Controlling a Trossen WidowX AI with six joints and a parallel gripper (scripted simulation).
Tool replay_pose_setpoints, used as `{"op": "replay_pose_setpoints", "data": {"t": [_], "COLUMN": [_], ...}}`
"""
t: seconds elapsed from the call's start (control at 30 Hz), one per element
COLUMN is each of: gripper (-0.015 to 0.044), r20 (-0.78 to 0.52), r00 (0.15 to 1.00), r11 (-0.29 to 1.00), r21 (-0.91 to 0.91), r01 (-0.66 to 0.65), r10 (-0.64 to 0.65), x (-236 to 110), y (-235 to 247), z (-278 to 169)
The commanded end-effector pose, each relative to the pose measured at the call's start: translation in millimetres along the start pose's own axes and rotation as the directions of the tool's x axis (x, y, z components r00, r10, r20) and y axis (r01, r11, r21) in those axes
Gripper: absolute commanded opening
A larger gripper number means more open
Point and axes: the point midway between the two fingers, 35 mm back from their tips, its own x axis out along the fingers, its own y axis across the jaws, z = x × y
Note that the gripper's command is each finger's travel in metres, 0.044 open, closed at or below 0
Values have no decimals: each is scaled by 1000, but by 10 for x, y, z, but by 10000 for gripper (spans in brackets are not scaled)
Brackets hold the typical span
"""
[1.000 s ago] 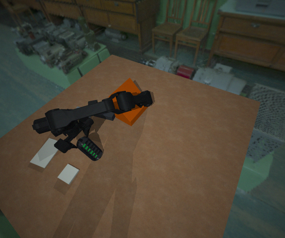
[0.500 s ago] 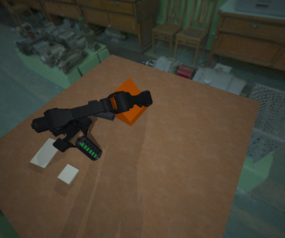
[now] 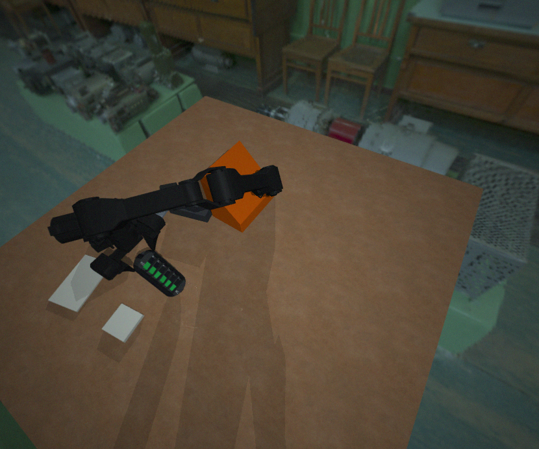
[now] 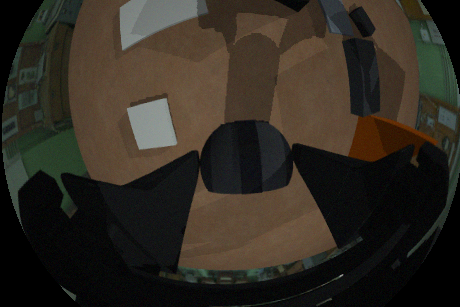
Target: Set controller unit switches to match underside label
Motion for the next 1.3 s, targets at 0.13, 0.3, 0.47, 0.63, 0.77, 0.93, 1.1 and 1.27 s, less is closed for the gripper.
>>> {"op": "replay_pose_setpoints", "data": {"t": [0.13, 0.3, 0.47, 0.63, 0.77, 0.93, 1.1, 1.27], "gripper": [338, 338, 338, 338, 338, 338, 338, 338], "r20": [-7, -7, -7, -7, -7, -7, -7, -7], "r00": [1000, 1000, 1000, 1000, 1000, 1000, 1000, 1000], "r11": [1000, 1000, 1000, 1000, 1000, 1000, 1000, 1000], "r21": [-5, -5, -5, -5, -5, -5, -6, -6], "r01": [15, 15, 15, 15, 15, 15, 15, 15], "r10": [-15, -15, -15, -15, -15, -15, -15, -15], "x": [108, 128, 148, 169, 187, 209, 233, 258], "y": [0, 0, -1, -1, -1, -1, -1, -1], "z": [61, 94, 127, 158, 183, 214, 243, 272]}}
